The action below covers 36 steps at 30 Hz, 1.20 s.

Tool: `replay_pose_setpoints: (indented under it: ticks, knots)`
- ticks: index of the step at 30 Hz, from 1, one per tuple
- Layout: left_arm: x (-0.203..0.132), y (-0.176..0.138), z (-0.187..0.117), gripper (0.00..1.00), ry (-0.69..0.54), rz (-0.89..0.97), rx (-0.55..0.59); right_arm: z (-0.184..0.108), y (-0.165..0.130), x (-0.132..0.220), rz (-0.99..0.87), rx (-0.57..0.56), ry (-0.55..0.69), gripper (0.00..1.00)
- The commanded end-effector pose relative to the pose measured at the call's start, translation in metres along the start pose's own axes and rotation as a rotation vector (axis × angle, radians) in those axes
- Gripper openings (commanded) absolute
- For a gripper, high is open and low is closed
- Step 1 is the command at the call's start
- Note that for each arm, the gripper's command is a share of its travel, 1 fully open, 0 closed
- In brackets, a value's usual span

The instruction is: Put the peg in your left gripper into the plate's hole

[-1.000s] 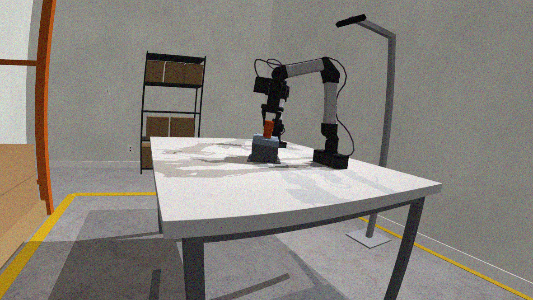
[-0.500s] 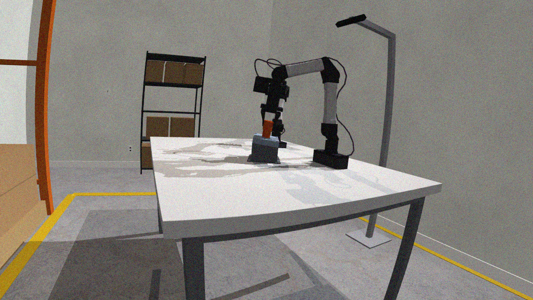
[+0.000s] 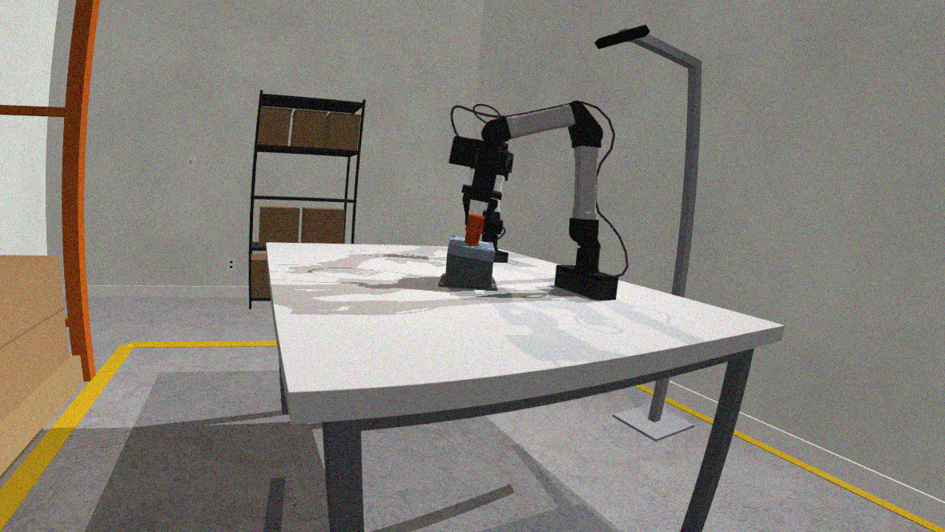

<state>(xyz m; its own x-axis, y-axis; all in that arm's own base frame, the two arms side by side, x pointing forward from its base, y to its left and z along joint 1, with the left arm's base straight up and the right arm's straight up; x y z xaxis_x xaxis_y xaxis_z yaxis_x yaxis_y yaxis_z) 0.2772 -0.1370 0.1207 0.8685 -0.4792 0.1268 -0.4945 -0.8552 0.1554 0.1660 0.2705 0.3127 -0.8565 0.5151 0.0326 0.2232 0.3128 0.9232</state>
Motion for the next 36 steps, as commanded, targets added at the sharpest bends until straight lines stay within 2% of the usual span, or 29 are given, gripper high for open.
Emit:
replay_pose_setpoints:
  ticks: [1, 9, 13, 19, 36]
  knots:
    - [0.005, 0.002, 0.000, 0.39, -0.012, -0.001, -0.009, -0.006, 0.010, 0.000, 0.003, -0.031, 0.000, 1.00]
    - [0.007, 0.003, -0.006, 0.39, -0.016, -0.001, -0.009, -0.006, 0.010, 0.000, 0.003, -0.031, 0.000, 1.00]
    - [-0.004, 0.005, -0.012, 0.39, -0.001, 0.007, -0.005, -0.006, 0.010, 0.000, 0.003, -0.031, 0.000, 1.00]
    - [0.001, 0.004, -0.010, 0.39, 0.031, 0.008, 0.007, -0.006, 0.010, 0.000, 0.003, -0.031, 0.000, 1.00]
    - [0.002, 0.006, -0.008, 0.39, 0.025, 0.005, -0.008, -0.006, 0.010, 0.000, 0.003, -0.031, 0.000, 1.00]
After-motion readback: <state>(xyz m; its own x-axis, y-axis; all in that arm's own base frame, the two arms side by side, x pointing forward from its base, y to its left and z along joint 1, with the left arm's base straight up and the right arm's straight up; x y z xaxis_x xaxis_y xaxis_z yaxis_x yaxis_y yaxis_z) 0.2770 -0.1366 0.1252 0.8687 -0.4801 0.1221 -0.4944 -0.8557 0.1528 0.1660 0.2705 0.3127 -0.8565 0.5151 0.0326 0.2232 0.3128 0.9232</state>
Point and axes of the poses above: on each arm, the point where the finger pads meet when closed, its own z axis out along the fingers, its own x axis across the jaws, y = z × x, the point moved 1 cm from there along -z, back along the fingers, and after that the axes turned 4 degrees about z, right-handed, at the moved point
